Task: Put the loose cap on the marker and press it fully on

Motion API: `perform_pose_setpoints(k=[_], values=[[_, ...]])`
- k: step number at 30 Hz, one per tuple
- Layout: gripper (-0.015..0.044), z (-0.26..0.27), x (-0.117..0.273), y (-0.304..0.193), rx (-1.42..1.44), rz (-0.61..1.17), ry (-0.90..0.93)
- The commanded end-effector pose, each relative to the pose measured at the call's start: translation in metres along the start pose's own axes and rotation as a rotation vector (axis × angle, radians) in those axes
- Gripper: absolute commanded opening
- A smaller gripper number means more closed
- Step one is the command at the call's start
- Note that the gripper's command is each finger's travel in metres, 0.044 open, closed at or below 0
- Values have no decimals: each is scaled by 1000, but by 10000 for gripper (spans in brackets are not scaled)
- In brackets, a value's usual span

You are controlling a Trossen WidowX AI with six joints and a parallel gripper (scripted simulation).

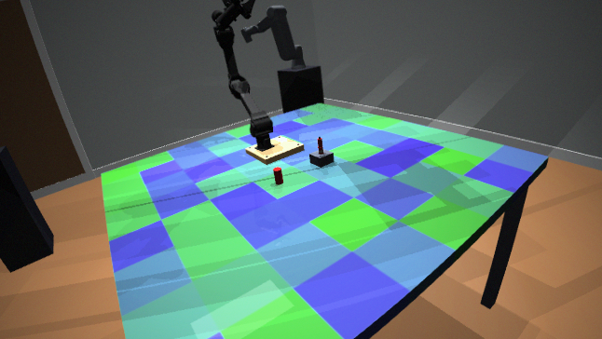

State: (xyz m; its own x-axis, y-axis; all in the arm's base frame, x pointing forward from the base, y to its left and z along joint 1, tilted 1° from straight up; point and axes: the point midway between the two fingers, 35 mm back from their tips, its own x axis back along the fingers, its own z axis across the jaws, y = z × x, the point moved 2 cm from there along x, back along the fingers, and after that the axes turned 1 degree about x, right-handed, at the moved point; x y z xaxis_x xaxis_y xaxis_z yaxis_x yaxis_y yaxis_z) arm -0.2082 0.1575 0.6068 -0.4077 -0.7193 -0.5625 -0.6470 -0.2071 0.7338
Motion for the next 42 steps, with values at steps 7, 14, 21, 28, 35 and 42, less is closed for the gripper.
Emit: perform_pose_setpoints(k=[7, 14, 21, 28, 35, 42], values=[[238, -55, -22, -23, -89, 55, -114], [238, -138, -42, -67, -195, 148, -296], [238, -224, -48, -134, -361, 277, -504], [238, -302, -34, -220, -556, 440, -744], [238, -359, 4, -315, -738, 633, -994], [238, -387, 61, -408, -909, 862, -1247]])
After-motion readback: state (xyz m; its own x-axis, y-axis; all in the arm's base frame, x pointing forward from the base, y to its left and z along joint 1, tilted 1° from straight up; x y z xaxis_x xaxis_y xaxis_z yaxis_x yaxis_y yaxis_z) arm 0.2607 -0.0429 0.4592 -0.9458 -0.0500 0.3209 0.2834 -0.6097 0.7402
